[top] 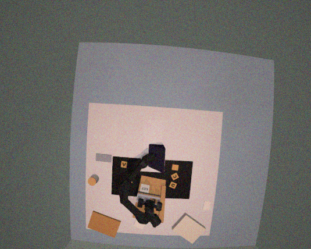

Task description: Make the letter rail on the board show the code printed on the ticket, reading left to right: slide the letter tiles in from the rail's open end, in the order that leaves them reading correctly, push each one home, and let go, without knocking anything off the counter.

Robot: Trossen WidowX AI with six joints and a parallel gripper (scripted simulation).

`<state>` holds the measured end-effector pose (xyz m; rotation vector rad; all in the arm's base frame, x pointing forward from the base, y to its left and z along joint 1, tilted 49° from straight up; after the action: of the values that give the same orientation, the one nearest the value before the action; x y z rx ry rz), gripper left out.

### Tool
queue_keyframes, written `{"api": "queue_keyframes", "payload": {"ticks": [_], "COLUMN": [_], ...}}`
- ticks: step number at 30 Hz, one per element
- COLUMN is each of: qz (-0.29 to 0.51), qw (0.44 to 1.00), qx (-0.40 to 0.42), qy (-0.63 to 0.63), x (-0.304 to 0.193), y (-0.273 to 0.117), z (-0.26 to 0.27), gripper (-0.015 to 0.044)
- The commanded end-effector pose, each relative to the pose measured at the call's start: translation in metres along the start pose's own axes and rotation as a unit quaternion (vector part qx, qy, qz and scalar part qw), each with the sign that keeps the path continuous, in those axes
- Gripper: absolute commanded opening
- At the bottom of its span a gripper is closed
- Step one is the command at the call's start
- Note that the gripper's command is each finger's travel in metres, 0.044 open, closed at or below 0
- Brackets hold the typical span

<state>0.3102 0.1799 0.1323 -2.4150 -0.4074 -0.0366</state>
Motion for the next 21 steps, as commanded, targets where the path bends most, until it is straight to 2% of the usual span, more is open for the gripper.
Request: {"api": "queue_keyframes", "payload": {"ticks": [1,21], "qz": [-0.002,-0.002], "qw": [1.000,1.000], "qx": [-0.001,-0.001], "qy": [-0.001,-0.001], "x": [0.0014,0.0008], "y": [0.0011,-0.0001], "z": [-0.0001,0.0067], "gripper": [0.0000,0.0000]}}
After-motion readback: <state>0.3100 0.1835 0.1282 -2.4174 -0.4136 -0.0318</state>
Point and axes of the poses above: the point midway between the two fingers, 35 mm back from their tips, its own y axis out along the fingers, its own z axis across the jaws, x = y × z, the point moved 7 cm from there along -y, back along the fingers, and after that the axes turned 9 degrees about -y, right-handed, at the moved point
